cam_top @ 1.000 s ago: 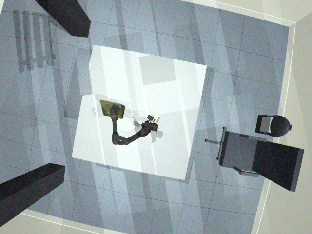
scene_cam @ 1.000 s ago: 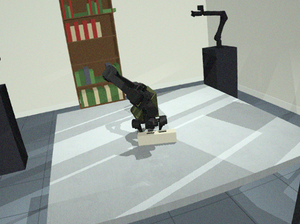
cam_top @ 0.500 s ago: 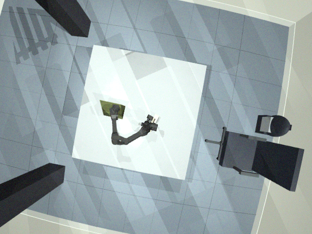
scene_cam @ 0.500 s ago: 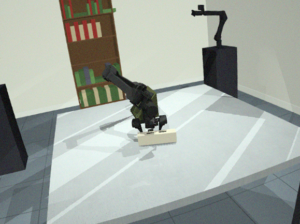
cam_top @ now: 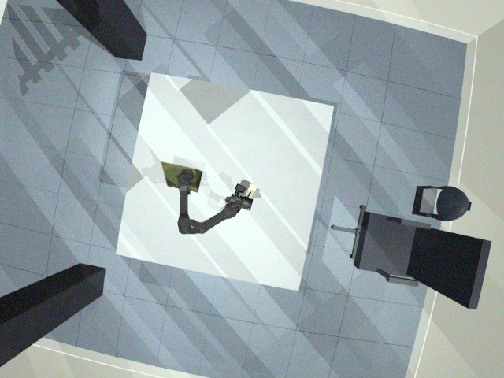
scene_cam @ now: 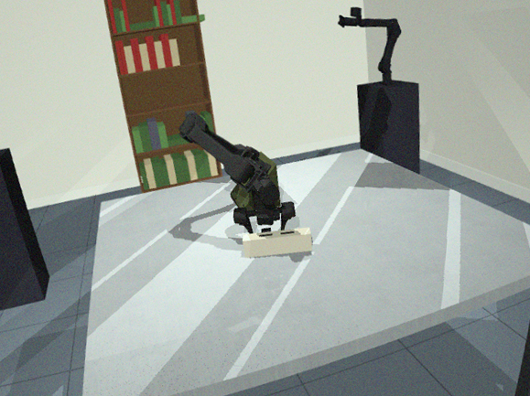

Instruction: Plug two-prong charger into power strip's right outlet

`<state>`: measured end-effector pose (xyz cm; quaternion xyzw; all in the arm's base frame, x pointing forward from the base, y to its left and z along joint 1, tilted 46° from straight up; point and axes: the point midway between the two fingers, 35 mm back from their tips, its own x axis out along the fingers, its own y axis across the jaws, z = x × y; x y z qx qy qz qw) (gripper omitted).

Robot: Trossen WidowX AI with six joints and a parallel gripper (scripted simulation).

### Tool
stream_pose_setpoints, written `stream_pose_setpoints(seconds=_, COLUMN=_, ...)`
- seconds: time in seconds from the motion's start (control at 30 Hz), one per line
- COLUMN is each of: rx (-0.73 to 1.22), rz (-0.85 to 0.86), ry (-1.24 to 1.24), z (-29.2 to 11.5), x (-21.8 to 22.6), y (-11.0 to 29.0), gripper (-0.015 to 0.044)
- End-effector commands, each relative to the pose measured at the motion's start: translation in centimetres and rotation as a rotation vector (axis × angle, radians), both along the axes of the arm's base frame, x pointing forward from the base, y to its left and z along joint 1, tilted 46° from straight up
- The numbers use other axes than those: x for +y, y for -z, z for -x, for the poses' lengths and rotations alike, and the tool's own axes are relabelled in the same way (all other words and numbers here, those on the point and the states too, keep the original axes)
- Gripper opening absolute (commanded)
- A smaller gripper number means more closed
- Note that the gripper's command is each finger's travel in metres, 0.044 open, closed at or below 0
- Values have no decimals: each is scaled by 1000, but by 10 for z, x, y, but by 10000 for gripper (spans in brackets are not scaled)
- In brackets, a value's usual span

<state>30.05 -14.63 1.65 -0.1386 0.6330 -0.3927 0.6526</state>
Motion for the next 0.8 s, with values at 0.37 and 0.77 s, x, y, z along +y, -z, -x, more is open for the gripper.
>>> stream_pose_setpoints(seconds=0.37, rx=-4, rz=3, ry=2, z=17, x=5, y=3, gripper=440)
stream_pose_setpoints(seconds=0.77, rx=-3, rz=3, ry=2, z=29, x=8, y=6, gripper=440)
